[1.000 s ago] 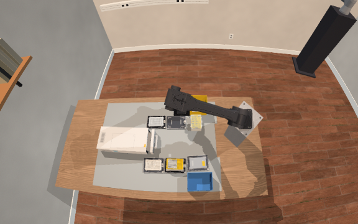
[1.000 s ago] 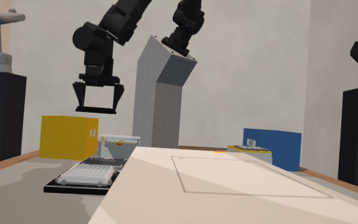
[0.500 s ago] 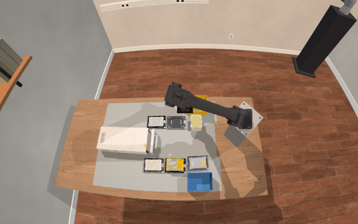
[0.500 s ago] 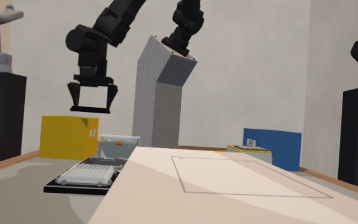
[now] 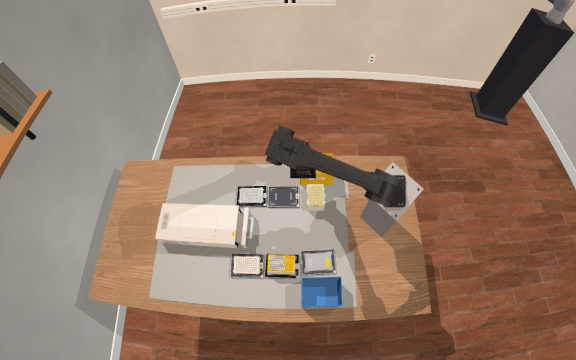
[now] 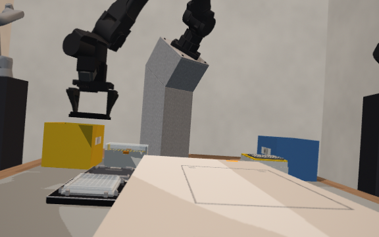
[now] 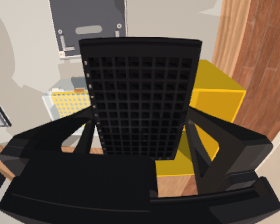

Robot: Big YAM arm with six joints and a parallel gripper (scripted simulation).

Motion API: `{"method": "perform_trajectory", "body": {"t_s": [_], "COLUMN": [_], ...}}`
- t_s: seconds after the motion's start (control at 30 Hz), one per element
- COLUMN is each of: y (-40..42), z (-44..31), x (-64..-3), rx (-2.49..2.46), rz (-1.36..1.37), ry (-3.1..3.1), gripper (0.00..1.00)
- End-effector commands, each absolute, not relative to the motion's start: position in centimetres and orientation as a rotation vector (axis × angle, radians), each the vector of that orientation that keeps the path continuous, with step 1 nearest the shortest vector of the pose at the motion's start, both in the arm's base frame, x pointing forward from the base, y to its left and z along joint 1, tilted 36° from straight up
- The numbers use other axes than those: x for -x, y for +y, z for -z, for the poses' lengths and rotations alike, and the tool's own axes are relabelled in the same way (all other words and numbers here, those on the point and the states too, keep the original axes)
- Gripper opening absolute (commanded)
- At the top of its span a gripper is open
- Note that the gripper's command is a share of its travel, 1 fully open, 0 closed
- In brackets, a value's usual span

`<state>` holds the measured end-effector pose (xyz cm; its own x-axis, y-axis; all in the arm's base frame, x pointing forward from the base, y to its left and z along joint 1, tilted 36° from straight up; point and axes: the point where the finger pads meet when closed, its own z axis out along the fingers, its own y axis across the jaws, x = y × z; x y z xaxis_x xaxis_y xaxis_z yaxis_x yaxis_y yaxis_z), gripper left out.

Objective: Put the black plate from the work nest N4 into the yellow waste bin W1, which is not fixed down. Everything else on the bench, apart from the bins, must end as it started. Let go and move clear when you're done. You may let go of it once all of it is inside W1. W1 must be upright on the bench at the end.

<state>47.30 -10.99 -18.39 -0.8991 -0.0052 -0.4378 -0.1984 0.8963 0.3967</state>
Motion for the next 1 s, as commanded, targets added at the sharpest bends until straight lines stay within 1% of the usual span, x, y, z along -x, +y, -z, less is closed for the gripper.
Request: {"method": "perform_trajectory", "body": {"t_s": [0.0,0.97], "y": [-12.3,-16.3], "z": [19.5,23.3], "x": [-46.2,-42.8], "rx": [0.142,0.145], "rz": [-0.607,-0.599], "ry": [2.622,2.616], "gripper": [0.0,0.0]}}
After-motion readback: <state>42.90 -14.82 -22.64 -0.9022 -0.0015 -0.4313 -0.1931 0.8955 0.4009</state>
